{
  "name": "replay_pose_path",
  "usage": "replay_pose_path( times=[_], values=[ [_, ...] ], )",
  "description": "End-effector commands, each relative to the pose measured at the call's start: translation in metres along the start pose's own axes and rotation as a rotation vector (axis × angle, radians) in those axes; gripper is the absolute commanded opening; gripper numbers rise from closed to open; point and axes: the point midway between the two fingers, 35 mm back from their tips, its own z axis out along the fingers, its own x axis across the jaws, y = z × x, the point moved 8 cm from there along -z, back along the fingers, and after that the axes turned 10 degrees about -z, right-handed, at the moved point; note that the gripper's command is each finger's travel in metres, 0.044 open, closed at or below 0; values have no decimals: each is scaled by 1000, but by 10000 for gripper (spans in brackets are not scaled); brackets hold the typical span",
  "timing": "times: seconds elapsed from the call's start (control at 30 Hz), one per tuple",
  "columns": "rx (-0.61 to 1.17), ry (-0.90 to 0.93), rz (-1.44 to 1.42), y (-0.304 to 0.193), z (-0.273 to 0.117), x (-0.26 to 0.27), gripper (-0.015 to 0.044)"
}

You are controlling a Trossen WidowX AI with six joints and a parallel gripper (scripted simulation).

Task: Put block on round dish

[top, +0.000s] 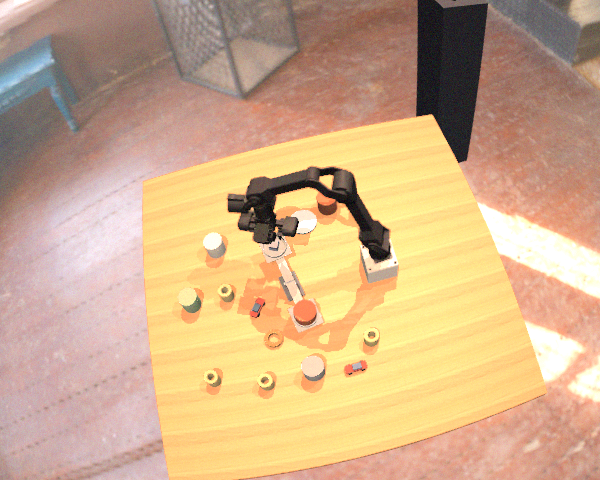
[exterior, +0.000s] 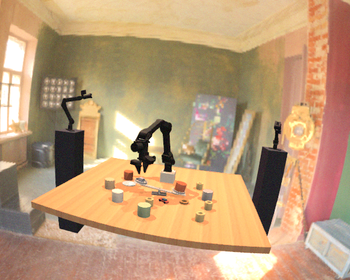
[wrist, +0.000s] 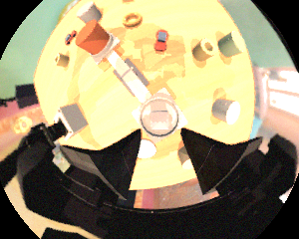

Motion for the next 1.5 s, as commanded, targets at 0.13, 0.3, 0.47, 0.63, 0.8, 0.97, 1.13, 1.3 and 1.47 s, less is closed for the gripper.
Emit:
replay_pose_path(
  times=[0.13,0.3,0.47,0.63,0.8,0.97,1.13,1.3,1.47],
  values=[
    [5,-4,-27,1,8,-2,260],
    [5,-4,-27,1,13,-2,260],
    [5,-4,-27,1,20,-2,260],
    [5,-4,-27,1,28,-2,260],
    [5,-4,-27,1,36,-2,260],
    [5,-4,-27,1,44,-2,260],
    [5,-3,-27,1,50,-2,260],
    [5,-3,-27,1,50,-2,168],
    [5,-3,-27,1,50,-2,135]
  ],
)
